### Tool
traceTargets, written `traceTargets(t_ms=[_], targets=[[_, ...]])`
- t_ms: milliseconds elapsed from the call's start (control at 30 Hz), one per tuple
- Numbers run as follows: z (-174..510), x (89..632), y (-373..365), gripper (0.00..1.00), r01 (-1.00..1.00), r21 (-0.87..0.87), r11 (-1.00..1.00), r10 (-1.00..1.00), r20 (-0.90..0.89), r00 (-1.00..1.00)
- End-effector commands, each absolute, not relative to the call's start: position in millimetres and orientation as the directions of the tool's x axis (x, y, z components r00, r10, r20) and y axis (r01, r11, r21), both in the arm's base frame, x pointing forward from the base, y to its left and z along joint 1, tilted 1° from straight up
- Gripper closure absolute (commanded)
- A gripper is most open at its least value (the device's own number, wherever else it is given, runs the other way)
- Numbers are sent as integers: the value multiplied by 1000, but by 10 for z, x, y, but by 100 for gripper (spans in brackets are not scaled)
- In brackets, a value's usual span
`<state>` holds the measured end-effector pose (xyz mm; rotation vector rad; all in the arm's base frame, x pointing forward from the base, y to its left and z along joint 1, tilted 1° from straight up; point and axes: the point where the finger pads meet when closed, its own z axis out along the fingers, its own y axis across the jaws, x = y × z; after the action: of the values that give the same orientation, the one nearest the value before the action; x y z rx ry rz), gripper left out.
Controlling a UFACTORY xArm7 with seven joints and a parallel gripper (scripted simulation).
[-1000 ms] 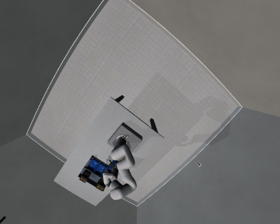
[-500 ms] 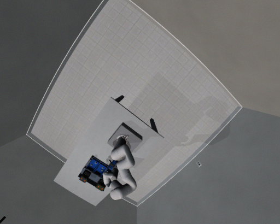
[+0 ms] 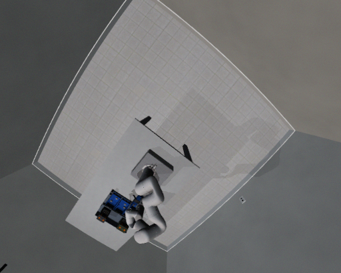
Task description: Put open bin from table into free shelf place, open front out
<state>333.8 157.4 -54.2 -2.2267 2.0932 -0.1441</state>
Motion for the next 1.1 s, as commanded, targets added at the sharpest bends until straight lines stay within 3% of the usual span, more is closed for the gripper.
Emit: traceTargets(t_ms=[0, 1067], targets=[[-533, 3349, 1577, 100, -990, -126, -61, -998, 11, 61], [-405, 3347, 1578, 100, -990, -126, -61, -998, 11, 61]])
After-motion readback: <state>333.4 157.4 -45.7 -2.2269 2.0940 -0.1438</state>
